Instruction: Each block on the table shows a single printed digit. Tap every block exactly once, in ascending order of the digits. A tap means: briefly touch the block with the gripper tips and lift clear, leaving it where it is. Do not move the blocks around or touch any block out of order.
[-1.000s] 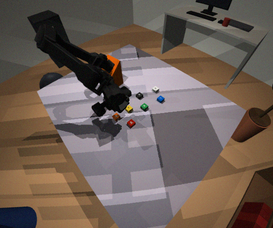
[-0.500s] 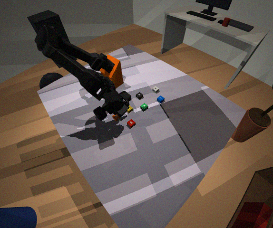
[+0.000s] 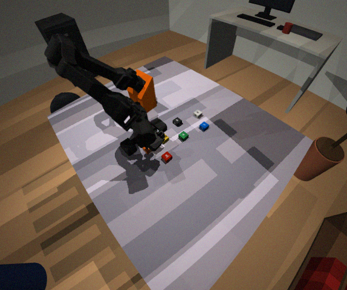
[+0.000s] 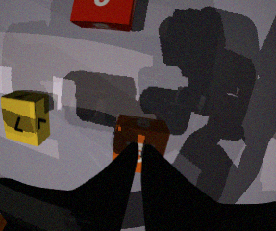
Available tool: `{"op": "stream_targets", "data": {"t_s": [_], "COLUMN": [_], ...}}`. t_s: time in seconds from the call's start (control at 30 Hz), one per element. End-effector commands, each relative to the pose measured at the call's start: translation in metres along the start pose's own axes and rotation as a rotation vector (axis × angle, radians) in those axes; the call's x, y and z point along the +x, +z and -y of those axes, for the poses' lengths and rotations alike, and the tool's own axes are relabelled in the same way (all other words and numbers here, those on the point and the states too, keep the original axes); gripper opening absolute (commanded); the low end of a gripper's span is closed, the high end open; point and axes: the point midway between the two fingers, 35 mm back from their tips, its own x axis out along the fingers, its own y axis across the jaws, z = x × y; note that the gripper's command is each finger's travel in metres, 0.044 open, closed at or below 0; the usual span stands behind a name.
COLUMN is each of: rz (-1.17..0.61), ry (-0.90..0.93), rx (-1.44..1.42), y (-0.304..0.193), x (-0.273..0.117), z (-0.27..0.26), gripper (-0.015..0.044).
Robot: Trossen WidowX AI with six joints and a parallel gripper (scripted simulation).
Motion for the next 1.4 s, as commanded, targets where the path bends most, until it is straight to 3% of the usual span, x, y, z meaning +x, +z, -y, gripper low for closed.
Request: {"op": "stream_targets", "data": {"t_s": [0.0, 0.13, 0.27, 0.4, 0.77, 1.17, 1.37], "rz": [-0.009, -0.008, -0.008, 0.014, 0.045, -0.011, -0.008], "ry": [0.005, 0.006, 0.007, 0.026, 0.132, 0.070, 0.036], "rx": [-0.008, -0.007, -0.007, -0.006, -0.013, -0.013, -0.005], "y": [-0.003, -0.002, -0.002, 0.012, 0.061, 0.011, -0.008], "x": [0.003, -0.025, -0.027, -0.033, -0.075, -0.115, -0.118], "z": [-0.002, -0.002, -0.002, -0.019, -0.154, -0.330, -0.356], "gripper": [0.0020, 0.0020, 0.0020, 0.0125, 0.0400, 0.0400, 0.0400]}}
